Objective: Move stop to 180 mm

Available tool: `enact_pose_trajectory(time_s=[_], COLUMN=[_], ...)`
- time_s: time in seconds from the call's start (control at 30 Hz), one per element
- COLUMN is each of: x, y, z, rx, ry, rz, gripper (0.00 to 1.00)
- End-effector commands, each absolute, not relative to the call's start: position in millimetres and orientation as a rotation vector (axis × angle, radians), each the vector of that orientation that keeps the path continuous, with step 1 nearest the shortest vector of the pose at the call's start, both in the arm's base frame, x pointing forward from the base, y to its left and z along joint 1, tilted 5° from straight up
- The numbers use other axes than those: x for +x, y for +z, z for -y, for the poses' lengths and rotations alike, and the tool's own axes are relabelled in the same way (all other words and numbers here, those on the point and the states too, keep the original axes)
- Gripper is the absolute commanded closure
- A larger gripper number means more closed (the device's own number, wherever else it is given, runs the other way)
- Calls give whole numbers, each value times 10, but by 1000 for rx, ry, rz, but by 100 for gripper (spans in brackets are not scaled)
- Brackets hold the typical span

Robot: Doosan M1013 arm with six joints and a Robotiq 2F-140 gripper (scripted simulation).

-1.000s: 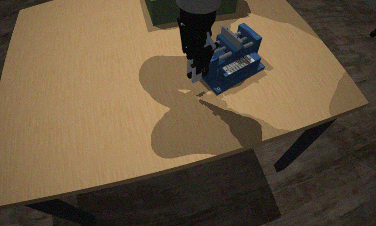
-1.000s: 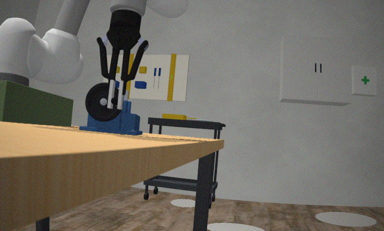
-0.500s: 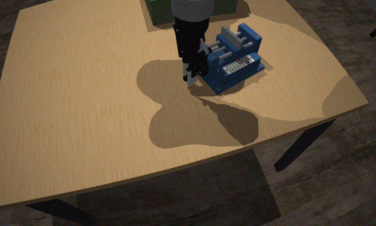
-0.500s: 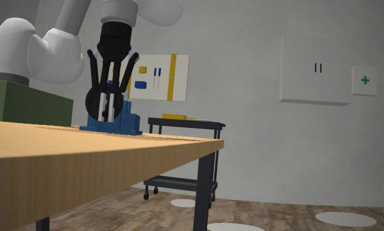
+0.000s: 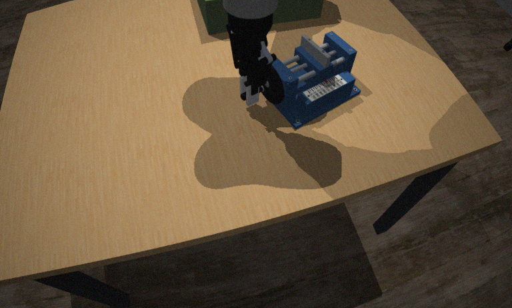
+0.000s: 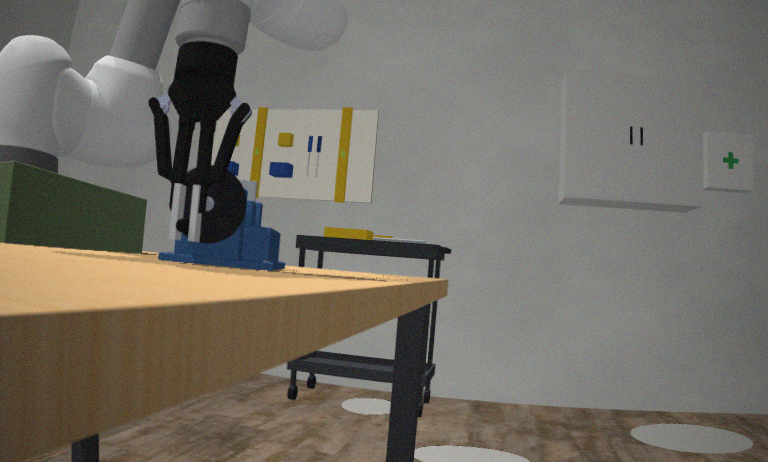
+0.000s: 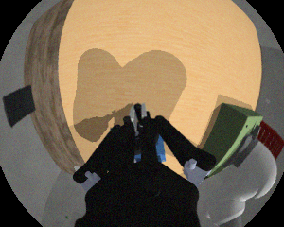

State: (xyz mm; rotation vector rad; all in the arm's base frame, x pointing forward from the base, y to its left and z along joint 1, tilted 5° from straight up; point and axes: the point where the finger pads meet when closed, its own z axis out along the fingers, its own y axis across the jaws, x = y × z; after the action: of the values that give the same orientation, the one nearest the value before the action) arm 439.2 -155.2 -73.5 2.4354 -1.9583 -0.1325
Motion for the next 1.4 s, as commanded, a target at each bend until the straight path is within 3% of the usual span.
enact_pose_trajectory(time_s=[0.0, 1.37], x=[4357, 4303], y=[-708, -228], z=[1561, 1601], rx=[2435, 2435], ry=[-133, -133], rz=[1958, 1958], gripper=[96, 96])
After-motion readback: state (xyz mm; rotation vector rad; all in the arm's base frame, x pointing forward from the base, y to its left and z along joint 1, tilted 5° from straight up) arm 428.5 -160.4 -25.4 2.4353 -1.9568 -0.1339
